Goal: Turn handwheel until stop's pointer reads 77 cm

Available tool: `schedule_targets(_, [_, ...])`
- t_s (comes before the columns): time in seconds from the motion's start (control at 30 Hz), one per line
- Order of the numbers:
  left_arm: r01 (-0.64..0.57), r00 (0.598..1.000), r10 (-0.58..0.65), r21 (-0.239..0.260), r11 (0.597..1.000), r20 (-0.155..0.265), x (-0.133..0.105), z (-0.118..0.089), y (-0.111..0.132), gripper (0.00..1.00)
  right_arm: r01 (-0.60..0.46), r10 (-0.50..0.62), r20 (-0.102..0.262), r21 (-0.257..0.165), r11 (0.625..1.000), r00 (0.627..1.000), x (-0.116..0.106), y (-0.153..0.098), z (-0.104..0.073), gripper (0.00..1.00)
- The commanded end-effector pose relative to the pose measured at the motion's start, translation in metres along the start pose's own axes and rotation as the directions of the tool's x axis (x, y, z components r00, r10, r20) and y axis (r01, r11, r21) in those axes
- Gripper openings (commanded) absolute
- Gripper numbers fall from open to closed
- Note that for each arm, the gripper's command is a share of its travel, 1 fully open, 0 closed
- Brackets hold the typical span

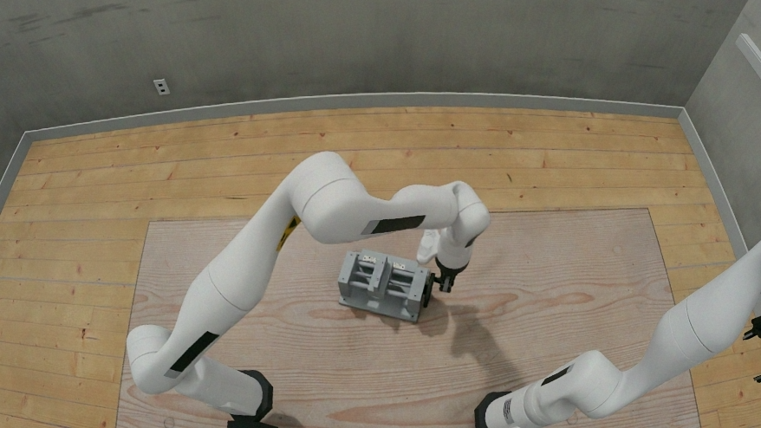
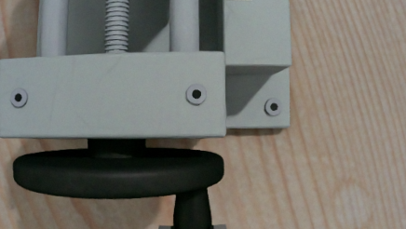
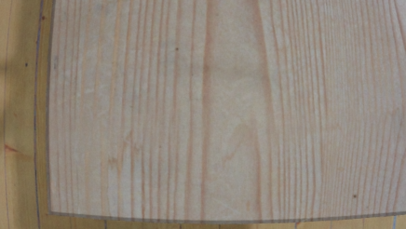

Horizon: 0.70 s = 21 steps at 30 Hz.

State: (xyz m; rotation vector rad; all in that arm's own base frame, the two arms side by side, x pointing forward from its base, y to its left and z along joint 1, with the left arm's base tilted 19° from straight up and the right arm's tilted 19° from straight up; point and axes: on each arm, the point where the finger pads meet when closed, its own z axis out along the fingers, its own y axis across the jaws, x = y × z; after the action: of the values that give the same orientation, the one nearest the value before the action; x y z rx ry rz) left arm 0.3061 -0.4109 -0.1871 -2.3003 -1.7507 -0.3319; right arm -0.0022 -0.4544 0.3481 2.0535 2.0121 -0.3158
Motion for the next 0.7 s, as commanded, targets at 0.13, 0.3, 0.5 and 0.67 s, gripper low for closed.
schedule_targets(0.13, [-0.008,1.000,0.008,0.001,1.000,0.001,0.000,0.019,-0.006,0.160,0.013,-0.012,-0.005,0.004,1.000,1.000,0.001,-0.001,-0.001,1.000])
schedule_targets(0.3, [-0.008,1.000,0.008,0.001,1.000,0.001,0.000,0.026,-0.013,0.160,0.013,-0.012,-0.005,0.004,1.000,1.000,0.001,-0.001,-0.001,1.000])
schedule_targets(0.5, [-0.007,1.000,0.007,-0.001,1.000,0.003,-0.001,0.028,-0.019,0.160,0.013,-0.012,-0.005,0.004,1.000,1.000,0.001,-0.001,-0.001,1.000])
schedule_targets(0.67, [-0.007,1.000,0.007,-0.003,1.000,0.005,-0.001,0.028,-0.027,0.160,0.013,-0.012,-0.005,0.004,1.000,1.000,0.001,-0.001,-0.001,1.000])
